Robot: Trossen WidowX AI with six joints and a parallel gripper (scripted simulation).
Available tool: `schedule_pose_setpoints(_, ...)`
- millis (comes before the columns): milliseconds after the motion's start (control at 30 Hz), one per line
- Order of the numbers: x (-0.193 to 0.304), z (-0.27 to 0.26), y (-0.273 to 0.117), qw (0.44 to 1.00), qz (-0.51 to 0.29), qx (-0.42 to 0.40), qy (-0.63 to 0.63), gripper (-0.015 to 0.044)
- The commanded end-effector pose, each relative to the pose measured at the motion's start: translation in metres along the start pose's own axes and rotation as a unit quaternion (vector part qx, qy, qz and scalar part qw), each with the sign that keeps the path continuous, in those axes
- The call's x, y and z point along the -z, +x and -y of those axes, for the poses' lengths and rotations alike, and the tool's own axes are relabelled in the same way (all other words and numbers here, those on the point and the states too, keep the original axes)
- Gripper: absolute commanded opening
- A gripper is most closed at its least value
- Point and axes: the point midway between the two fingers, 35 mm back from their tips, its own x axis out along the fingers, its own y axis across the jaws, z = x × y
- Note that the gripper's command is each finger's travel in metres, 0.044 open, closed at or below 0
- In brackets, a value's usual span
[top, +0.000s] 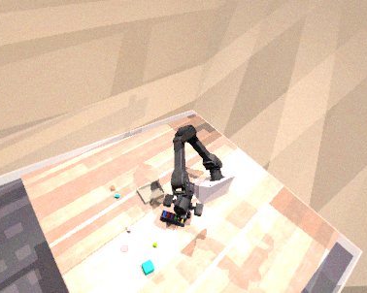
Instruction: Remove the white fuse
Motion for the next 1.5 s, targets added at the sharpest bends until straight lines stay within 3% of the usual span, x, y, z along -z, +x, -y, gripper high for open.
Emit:
schedule_pose_setpoints(0,-0.002,0.001,-0.011,1.0,0.007,0.0,0.004,0.0)
schedule_pose_setpoints(467,-0.001,0.006,-0.019,1.0,0.007,-0.001,0.004,0.0)
schedule_pose_setpoints(1200,0.083,0.159,-0.019,1.0,0.011,-0.001,0.003,0.0)
schedule_pose_setpoints(1467,0.119,0.19,-0.018,1.0,0.003,0.005,0.004,0.0)
